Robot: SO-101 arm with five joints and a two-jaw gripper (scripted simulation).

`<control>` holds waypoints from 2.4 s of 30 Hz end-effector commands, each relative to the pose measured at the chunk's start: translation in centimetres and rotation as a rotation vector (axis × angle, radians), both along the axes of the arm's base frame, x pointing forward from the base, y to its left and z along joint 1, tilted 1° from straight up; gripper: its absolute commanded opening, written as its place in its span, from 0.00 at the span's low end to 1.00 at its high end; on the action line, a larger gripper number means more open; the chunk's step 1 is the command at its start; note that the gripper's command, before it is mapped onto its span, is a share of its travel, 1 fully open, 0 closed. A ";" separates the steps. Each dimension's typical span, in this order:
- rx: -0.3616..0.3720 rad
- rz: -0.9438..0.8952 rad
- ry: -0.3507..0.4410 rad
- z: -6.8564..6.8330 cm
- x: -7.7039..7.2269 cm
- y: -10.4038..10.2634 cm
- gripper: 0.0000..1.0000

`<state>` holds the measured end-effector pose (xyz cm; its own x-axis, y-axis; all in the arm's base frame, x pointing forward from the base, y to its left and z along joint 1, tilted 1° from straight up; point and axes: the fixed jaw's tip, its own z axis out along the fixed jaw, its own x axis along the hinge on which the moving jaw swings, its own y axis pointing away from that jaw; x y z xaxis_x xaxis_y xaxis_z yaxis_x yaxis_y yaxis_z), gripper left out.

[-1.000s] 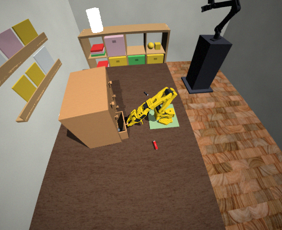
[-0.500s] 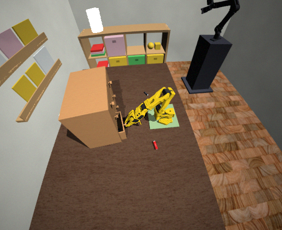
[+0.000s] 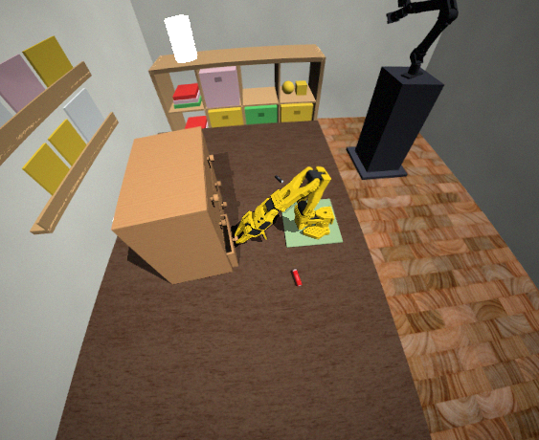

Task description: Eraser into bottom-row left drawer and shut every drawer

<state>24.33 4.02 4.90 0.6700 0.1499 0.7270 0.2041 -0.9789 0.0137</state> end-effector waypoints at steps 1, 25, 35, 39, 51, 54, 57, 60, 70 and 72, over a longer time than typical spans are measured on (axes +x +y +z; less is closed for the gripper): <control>0.009 0.003 0.000 0.0 0.5 0.3 0.00; 0.010 -0.002 0.000 0.0 2.1 0.5 0.00; 0.010 -0.002 0.000 0.0 2.2 0.5 0.00; 0.010 -0.002 0.000 0.0 2.2 0.5 0.00; 0.009 -0.002 0.000 0.0 2.2 0.5 0.00; 0.008 -0.001 0.001 0.0 2.1 0.5 0.00; 0.006 0.000 0.002 0.0 1.9 0.5 0.00; 0.005 0.001 0.002 0.0 1.8 0.4 0.00; 0.005 0.002 0.003 0.0 1.8 0.4 0.03; 0.005 0.002 0.003 0.0 1.8 0.4 0.05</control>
